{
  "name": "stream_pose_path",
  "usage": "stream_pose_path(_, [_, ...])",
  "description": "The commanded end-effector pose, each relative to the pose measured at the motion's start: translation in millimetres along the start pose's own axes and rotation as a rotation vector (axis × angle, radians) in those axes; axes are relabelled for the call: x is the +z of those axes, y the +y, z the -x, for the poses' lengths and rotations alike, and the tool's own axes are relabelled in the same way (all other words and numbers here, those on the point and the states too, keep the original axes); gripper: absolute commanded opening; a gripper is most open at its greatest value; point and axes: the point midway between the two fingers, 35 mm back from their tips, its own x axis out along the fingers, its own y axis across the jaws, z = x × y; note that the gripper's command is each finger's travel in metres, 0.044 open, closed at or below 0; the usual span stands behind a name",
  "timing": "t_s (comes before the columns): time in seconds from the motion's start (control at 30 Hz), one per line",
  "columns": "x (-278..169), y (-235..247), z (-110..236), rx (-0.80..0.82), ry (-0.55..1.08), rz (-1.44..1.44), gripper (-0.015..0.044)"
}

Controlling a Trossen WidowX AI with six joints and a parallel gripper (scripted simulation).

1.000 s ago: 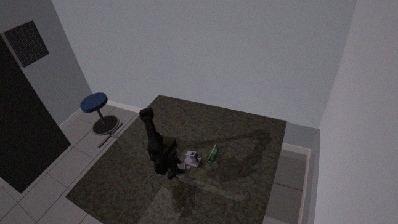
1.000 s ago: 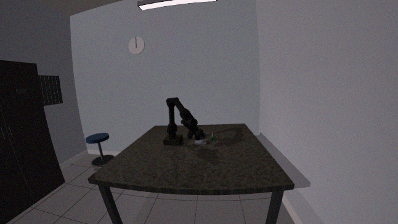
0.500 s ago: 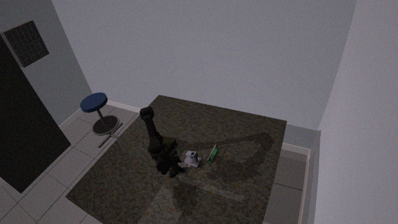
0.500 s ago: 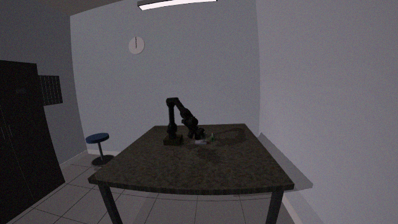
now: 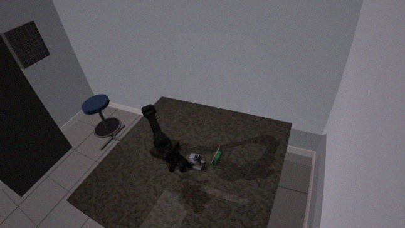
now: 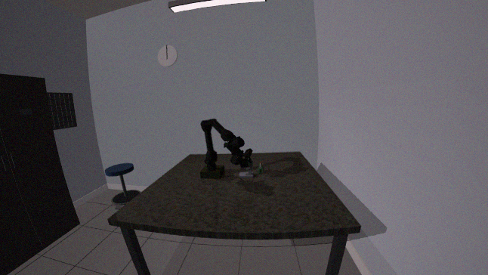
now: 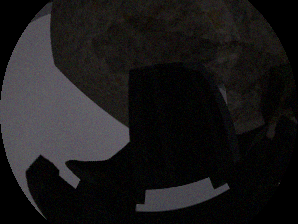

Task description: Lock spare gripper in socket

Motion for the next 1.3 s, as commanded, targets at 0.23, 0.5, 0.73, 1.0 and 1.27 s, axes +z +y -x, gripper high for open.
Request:
stream_pose_path(0.23, [-26, -11, 3, 0.044, -0.054, 0.396, 0.0])
stream_pose_path(0.5, [-41, -21, 5, 0.071, -0.095, 0.666, 0.0])
stream_pose_path(0.73, [-53, -30, 6, 0.096, -0.134, 0.897, 0.0])
stream_pose_path(1.0, [-66, -39, 9, 0.128, -0.183, 1.154, 0.0])
stream_pose_path(1.27, [-77, -49, 12, 0.164, -0.238, 1.404, 0.0])
